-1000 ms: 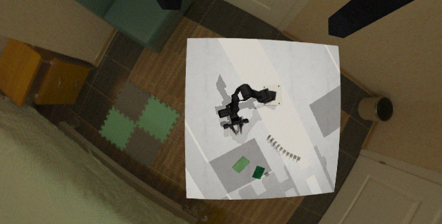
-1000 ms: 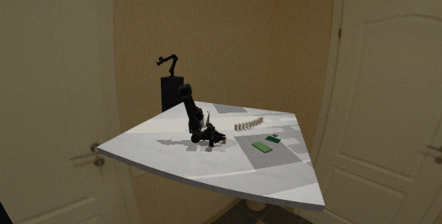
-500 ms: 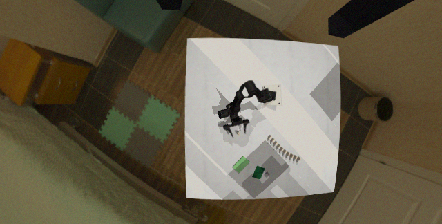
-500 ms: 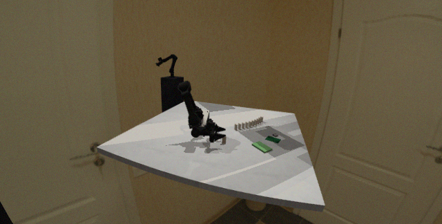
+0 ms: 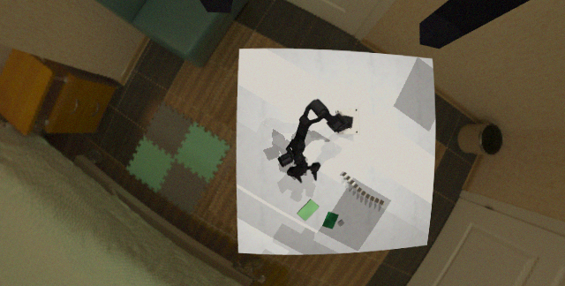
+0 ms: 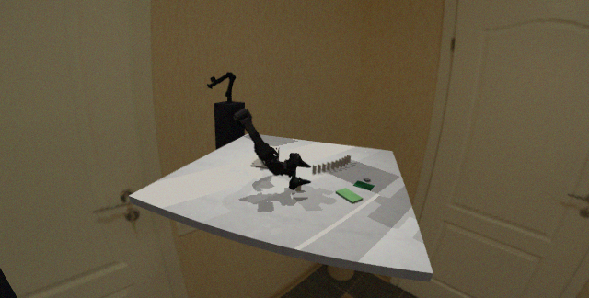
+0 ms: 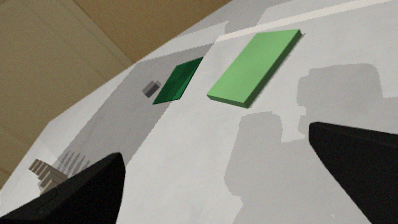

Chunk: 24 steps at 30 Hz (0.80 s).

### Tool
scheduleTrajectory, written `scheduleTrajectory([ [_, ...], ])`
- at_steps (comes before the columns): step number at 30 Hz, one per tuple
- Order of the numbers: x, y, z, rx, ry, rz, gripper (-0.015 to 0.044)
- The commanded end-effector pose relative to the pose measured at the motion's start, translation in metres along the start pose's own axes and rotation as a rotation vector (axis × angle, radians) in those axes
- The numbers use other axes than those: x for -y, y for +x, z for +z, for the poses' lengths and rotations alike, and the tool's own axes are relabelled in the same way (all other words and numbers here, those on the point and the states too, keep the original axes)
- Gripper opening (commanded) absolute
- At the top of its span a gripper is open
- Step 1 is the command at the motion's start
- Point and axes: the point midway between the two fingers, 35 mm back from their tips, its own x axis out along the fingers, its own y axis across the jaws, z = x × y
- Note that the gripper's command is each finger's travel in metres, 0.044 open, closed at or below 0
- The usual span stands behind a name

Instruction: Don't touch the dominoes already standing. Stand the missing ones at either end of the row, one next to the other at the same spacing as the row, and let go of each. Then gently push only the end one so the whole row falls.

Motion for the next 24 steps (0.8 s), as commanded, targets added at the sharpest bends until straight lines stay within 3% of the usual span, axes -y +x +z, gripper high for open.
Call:
scheduleTrajectory([
  [1,-0.019,0.029,0.015,-0.27,0.36,-0.055,0.044],
  [6,-0.035,0.031,0.009,-0.537,0.662,-0.262,0.044],
  [11,-0.035,0.01,-0.001,-0.718,0.902,-0.653,0.044],
  [18,-0.025,-0.021,0.012,-0.702,0.945,-1.083,0.044],
  [24,-0.02,-0.031,0.021,-0.604,0.998,-1.242,0.044],
])
